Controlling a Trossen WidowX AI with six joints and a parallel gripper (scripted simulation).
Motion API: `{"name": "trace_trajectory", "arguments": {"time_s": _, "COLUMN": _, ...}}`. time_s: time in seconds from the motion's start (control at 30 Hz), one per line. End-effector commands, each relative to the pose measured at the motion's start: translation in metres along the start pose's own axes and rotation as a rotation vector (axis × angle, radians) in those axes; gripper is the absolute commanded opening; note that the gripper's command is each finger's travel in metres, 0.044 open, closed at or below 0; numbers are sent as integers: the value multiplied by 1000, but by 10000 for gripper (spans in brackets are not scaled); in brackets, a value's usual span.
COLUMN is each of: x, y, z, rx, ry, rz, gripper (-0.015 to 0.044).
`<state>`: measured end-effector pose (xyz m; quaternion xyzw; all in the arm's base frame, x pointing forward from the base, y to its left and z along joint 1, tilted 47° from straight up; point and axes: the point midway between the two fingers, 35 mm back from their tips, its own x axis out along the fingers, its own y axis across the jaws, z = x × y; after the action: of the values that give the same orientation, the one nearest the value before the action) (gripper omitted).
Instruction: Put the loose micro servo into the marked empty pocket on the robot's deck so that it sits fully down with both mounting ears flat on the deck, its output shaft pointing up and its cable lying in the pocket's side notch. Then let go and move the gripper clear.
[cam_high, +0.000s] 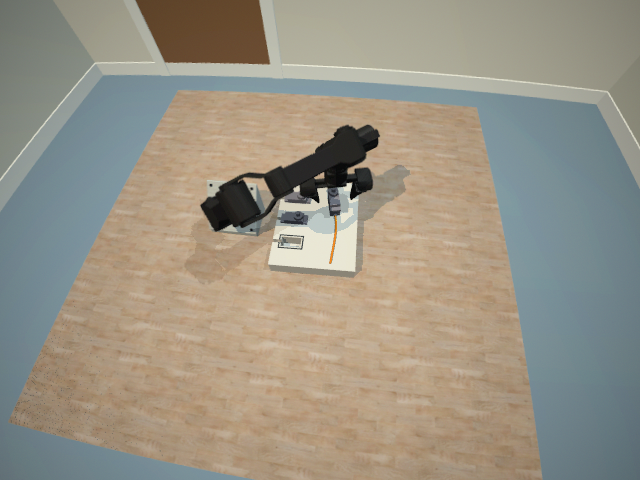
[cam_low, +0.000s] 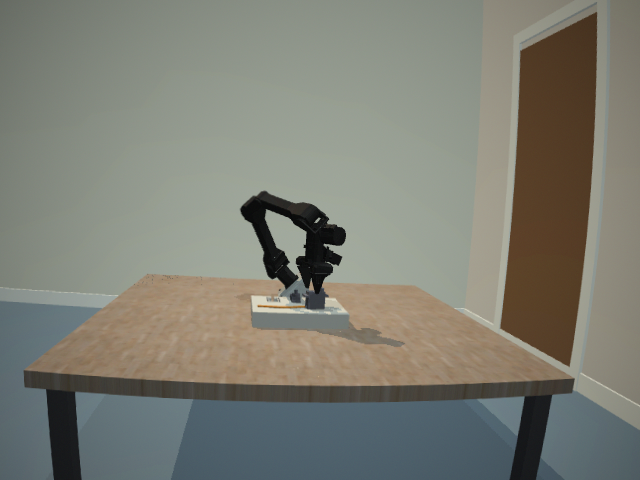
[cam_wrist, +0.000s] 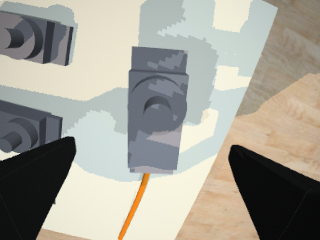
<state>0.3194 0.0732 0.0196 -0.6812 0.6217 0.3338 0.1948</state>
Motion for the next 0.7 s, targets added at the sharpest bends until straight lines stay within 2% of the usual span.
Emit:
{"name": "trace_trajectory", "arguments": {"time_s": 0.0, "x": 7, "y": 0, "z": -2, "rx": 1, "ry": 3, "rz": 1, "gripper": 440}}
{"name": "trace_trajectory", "arguments": {"time_s": 0.13, "x": 11, "y": 0, "z": -2, "rx": 1, "ry": 4, "rz": 1, "gripper": 440}}
{"name": "trace_trajectory", "arguments": {"time_s": 0.53, "x": 11, "y": 0, "z": -2, "rx": 1, "ry": 4, "rz": 1, "gripper": 125}}
{"name": "trace_trajectory", "arguments": {"time_s": 0.67, "x": 11, "y": 0, "z": -2, "rx": 1, "ry": 4, "rz": 1, "gripper": 98}}
